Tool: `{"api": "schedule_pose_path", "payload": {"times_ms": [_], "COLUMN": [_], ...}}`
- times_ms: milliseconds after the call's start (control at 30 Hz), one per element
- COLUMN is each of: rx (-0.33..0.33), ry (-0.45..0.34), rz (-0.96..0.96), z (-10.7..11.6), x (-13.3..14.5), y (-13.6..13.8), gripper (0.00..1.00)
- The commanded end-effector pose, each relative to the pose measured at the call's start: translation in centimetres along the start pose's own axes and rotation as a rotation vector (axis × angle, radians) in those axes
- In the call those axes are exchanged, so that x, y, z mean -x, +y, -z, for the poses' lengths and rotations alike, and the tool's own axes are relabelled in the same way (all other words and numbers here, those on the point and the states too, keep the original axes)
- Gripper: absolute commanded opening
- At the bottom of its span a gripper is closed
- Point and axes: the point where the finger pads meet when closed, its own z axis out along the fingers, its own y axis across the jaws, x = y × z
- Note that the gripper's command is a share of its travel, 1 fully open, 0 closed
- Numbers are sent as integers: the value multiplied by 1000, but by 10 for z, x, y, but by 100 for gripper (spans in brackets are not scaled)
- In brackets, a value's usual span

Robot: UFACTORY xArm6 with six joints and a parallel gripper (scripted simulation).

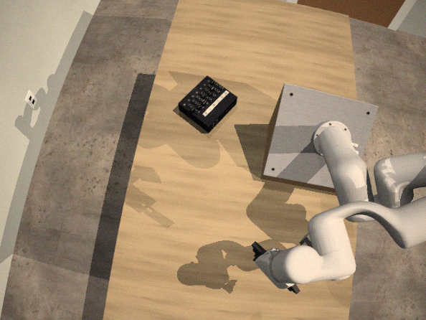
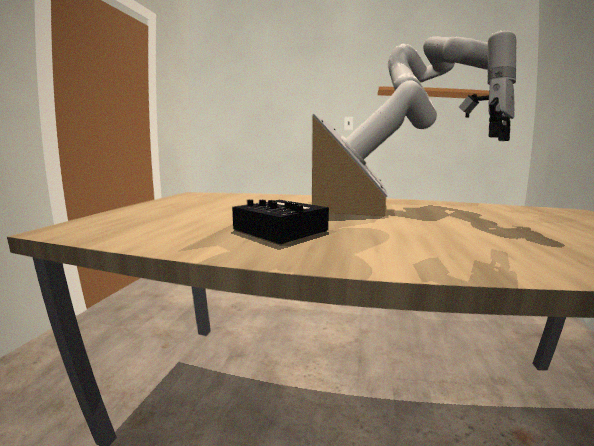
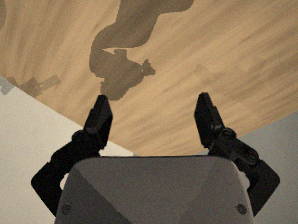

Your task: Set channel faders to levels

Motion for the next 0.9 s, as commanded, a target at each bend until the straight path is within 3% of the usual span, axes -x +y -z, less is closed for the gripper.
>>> {"api": "schedule_pose_path", "payload": {"times_ms": [0,133,333,400,500,567,600,633,667,733,767,800,833,867], "rx": [-5,-26,-73,-73,-96,-96,-107,-107,-117,-117,-127,-127,-136,-136], "ry": [1,16,45,45,57,57,62,62,66,66,69,69,72,72], "rz": [-22,-124,-395,-395,-546,-546,-630,-630,-718,-718,-810,-810,-906,-906], "z": [0,-2,-7,-7,-10,-10,-11,-11,-12,-12,-13,-13,-14,-14], "x": [3,13,33,33,40,40,42,42,43,43,43,43,40,40], "y": [-4,-24,-83,-83,-120,-120,-141,-141,-165,-165,-189,-189,-216,-216], "gripper": [100,100,100,100,100,100,100,100,100,100,100,100,100,100]}}
